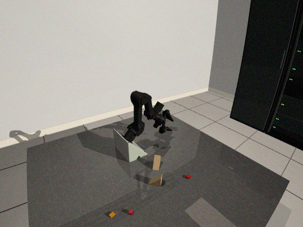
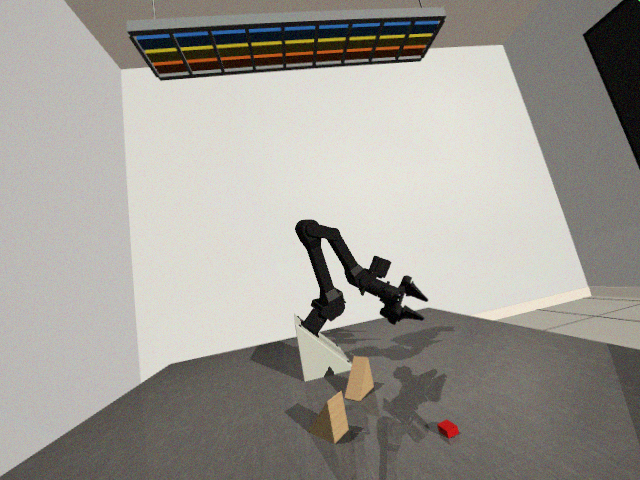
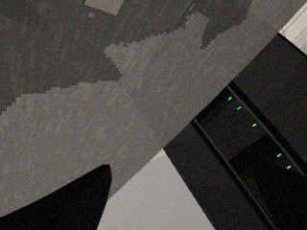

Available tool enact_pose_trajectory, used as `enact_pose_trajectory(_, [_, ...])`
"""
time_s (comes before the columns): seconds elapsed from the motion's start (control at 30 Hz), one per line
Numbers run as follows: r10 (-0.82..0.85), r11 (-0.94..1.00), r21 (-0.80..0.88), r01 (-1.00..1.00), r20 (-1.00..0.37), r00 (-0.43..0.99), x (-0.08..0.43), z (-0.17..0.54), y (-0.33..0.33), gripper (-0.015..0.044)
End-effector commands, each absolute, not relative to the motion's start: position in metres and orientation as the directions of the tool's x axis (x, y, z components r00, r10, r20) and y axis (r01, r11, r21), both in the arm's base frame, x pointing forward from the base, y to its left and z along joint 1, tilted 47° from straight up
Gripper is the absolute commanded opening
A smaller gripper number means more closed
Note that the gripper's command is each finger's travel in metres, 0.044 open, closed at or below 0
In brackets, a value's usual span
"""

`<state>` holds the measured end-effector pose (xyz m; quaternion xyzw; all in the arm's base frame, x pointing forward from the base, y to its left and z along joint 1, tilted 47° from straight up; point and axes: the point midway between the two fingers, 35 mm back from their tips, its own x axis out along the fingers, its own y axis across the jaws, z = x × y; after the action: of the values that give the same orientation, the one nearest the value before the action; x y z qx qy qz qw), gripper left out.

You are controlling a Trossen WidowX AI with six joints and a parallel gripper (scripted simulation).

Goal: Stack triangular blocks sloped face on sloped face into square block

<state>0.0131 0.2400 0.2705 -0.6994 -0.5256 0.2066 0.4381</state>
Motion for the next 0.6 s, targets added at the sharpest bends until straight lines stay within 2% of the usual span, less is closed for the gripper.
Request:
enact_pose_trajectory(0.0, [0.916, -0.064, -0.833, 0.549, 0.17, 0.364, 0.014, 0.271, 0.241, 0.0426])
enact_pose_trajectory(0.13, [0.908, -0.069, -0.901, 0.428, 0.121, 0.402, 0.026, 0.275, 0.254, 0.044])
enact_pose_trajectory(0.3, [0.865, -0.061, -0.997, 0.056, -0.025, 0.501, 0.069, 0.279, 0.283, 0.044])
enact_pose_trajectory(0.47, [0.78, 0.04, -0.931, -0.363, -0.198, 0.594, 0.128, 0.273, 0.302, 0.044])
enact_pose_trajectory(0.57, [0.742, 0.105, -0.867, -0.488, -0.258, 0.618, 0.15, 0.269, 0.305, 0.044])
